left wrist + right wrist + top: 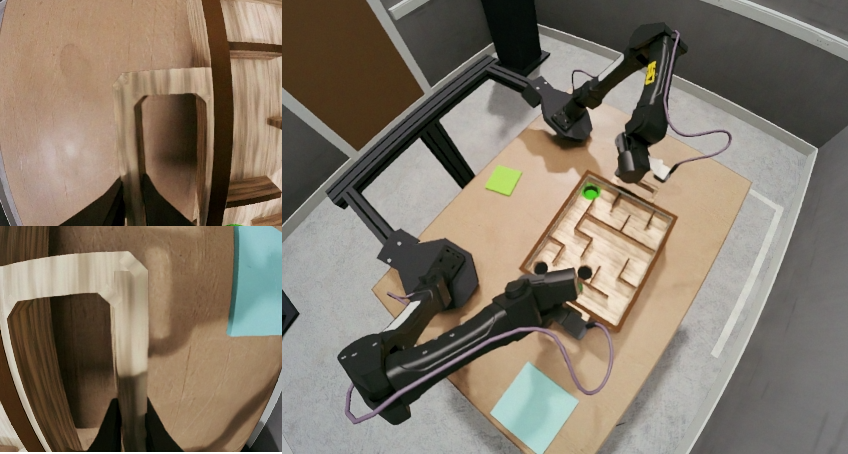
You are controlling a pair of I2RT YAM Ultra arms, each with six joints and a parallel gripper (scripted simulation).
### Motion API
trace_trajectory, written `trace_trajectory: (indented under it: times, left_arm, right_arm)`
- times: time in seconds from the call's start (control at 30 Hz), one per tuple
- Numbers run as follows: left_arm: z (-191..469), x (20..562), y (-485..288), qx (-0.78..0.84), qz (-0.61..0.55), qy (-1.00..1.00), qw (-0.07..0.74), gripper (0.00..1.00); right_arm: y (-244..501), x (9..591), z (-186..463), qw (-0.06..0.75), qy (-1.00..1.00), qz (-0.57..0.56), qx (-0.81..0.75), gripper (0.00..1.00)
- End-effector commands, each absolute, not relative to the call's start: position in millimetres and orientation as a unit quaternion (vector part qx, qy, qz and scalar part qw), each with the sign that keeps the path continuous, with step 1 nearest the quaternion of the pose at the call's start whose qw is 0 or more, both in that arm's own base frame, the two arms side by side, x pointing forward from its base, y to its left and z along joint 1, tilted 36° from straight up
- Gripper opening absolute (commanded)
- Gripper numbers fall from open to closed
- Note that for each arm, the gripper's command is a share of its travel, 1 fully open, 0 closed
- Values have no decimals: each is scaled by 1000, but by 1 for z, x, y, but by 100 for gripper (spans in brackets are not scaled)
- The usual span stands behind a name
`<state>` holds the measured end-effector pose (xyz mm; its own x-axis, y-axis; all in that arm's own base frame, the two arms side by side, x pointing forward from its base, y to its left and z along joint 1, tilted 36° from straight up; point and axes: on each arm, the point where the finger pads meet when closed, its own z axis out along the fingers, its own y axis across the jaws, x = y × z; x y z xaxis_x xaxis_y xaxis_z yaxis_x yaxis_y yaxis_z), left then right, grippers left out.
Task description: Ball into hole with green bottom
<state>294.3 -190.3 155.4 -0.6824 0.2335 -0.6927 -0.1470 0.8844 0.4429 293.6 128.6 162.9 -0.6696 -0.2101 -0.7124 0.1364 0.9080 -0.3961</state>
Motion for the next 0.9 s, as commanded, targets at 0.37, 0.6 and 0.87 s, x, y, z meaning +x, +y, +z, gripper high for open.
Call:
trace_trajectory:
  times: [0.37,0.6,0.87]
  left_arm:
    - [161,302,-245,37,110,884,453,0]
    - [168,296,-248,28,152,886,437,0]
    - [169,298,-249,33,124,888,441,0]
  right_arm:
    - [201,297,185,457,880,-125,-34,0]
    - [201,318,181,451,887,-91,-41,0]
    - [199,307,182,445,888,-111,-37,0]
